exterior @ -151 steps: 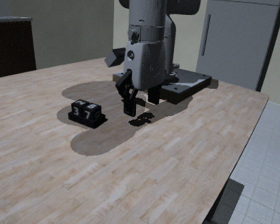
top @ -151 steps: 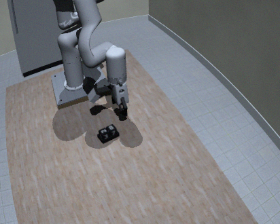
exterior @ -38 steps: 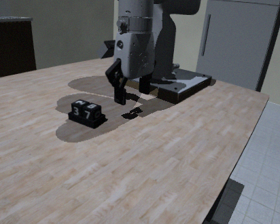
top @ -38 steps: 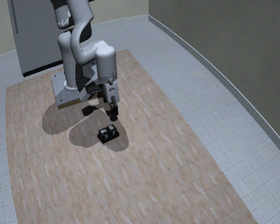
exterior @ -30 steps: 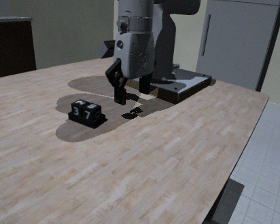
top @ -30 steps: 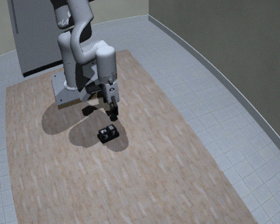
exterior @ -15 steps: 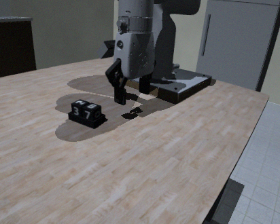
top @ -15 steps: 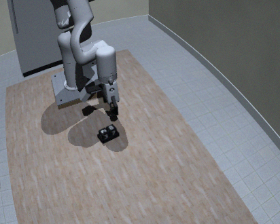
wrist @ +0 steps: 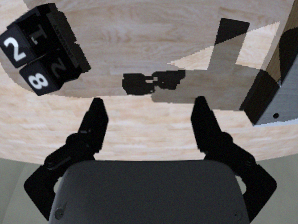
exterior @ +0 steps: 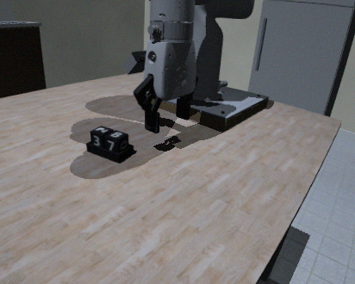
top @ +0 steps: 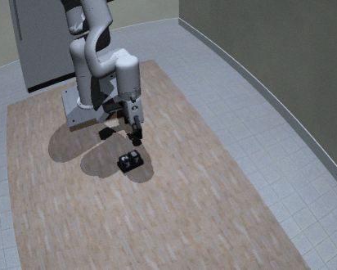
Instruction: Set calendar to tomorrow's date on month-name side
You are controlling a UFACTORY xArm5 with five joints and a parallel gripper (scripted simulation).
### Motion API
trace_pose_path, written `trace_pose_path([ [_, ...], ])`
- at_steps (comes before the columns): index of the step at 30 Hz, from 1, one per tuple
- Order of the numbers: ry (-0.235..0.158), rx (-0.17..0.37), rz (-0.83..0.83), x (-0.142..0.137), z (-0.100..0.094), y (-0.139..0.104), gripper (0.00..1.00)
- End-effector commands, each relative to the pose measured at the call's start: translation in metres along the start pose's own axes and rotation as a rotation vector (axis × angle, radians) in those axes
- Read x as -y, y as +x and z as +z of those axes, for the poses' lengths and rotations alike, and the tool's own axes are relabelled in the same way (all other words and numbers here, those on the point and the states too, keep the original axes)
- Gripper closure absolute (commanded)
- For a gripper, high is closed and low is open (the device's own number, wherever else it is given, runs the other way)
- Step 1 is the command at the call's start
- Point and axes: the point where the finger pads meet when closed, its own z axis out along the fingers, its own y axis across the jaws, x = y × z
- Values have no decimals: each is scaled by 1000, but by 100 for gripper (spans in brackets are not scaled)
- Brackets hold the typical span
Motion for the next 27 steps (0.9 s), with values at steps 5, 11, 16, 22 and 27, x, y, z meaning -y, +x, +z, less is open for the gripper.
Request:
trace_pose_path([
  [5, 3, 1, 0, 1, -1, 0, 0],
  [11, 3, 1, 0, 1, -1, 0, 0],
  [16, 3, 1, 0, 1, -2, -1, 0],
  [22, 3, 1, 0, 1, -11, -1, 0],
  [27, 3, 1, 0, 1, -14, -1, 0],
])
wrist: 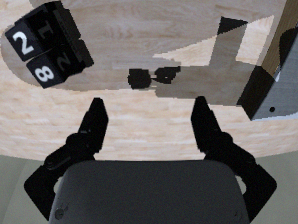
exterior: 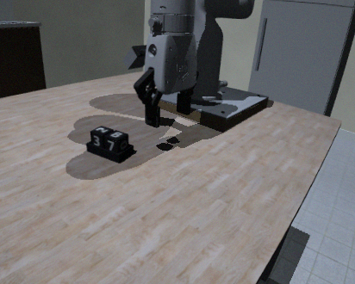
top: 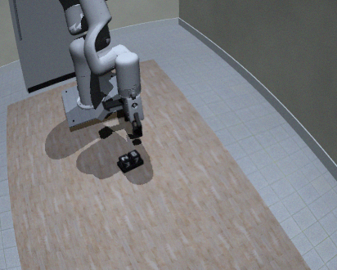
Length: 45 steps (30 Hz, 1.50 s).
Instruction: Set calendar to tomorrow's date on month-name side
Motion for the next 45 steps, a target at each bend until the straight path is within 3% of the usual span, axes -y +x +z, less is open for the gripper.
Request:
trace_pose_path([
  [1, 2, 1, 0, 1, -3, 0, 0],
  [45, 3, 1, 0, 100, -4, -13, 0],
])
